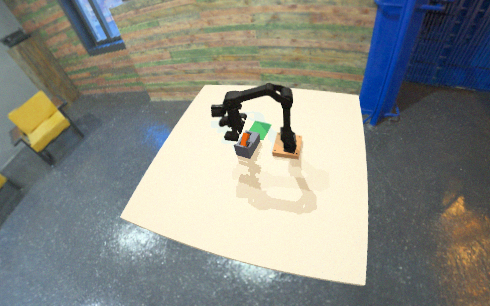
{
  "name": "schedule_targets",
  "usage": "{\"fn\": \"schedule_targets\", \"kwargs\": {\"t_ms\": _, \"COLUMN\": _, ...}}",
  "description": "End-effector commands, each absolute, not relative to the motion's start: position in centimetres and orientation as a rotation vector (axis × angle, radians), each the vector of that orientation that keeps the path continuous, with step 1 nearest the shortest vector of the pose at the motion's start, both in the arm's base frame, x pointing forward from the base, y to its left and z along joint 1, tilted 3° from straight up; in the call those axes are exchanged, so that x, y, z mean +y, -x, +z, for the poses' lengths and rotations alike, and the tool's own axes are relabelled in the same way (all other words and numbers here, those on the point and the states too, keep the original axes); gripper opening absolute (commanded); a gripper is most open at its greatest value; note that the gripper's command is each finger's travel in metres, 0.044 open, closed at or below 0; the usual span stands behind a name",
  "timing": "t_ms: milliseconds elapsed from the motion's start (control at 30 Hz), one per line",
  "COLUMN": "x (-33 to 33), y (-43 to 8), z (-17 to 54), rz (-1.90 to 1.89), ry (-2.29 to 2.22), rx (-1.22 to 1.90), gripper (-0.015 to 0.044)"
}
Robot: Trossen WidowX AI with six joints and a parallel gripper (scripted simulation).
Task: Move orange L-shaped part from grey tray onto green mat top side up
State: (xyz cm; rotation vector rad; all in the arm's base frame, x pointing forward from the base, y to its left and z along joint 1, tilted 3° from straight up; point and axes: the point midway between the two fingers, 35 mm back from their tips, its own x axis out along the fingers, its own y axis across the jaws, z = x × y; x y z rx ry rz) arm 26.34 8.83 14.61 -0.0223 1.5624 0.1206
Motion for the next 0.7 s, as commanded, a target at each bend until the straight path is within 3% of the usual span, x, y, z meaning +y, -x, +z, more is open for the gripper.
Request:
{"fn": "schedule_targets", "kwargs": {"t_ms": 0, "x": 7.6, "y": -26.5, "z": 14.5, "rz": 0.275, "ry": 0.185, "rx": 1.551, "gripper": 0.0280}}
{"fn": "schedule_targets", "kwargs": {"t_ms": 467, "x": 1.7, "y": -26.6, "z": 14.3, "rz": 1.160, "ry": 1.086, "rx": 1.240, "gripper": 0.0280}}
{"fn": "schedule_targets", "kwargs": {"t_ms": 667, "x": 1.5, "y": -26.6, "z": 14.3, "rz": 1.201, "ry": 1.127, "rx": 1.214, "gripper": 0.0280}}
